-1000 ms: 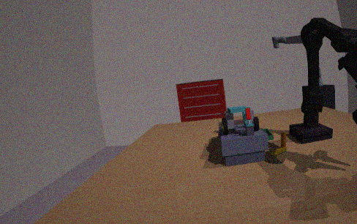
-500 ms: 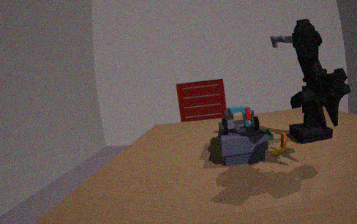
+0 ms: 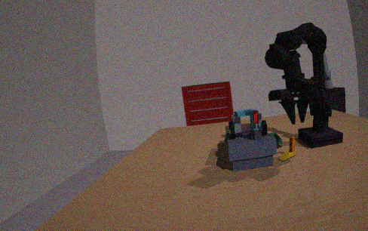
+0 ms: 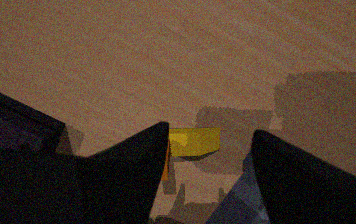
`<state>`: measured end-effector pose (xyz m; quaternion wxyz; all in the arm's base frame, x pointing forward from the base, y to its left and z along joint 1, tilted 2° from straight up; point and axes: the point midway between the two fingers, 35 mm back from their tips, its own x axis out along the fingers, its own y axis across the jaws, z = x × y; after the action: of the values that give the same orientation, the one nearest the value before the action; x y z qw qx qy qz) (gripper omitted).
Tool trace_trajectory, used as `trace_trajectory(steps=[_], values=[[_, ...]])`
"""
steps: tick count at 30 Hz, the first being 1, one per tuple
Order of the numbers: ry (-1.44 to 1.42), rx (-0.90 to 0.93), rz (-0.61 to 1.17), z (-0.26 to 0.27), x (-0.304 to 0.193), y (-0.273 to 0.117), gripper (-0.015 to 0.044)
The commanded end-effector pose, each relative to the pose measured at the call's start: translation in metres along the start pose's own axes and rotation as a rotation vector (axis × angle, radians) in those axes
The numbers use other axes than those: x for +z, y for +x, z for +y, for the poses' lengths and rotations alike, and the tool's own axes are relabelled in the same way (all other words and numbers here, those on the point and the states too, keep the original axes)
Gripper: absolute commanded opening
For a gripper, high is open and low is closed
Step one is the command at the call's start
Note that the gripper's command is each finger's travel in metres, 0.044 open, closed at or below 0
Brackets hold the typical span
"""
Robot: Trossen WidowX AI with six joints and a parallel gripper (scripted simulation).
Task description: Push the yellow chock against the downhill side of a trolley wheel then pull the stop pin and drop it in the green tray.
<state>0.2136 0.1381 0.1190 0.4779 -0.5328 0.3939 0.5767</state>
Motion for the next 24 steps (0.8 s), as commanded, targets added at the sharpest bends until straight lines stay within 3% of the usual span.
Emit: trace_trajectory(steps=[1, 9, 24], values=[[-0.057, 0.037, 0.067, 0.014, -0.033, -0.004, 0.019], [-0.096, 0.066, 0.104, 0.024, -0.053, -0.007, 0.019], [-0.096, 0.066, 0.104, 0.027, -0.058, 0.037, 0.019]])
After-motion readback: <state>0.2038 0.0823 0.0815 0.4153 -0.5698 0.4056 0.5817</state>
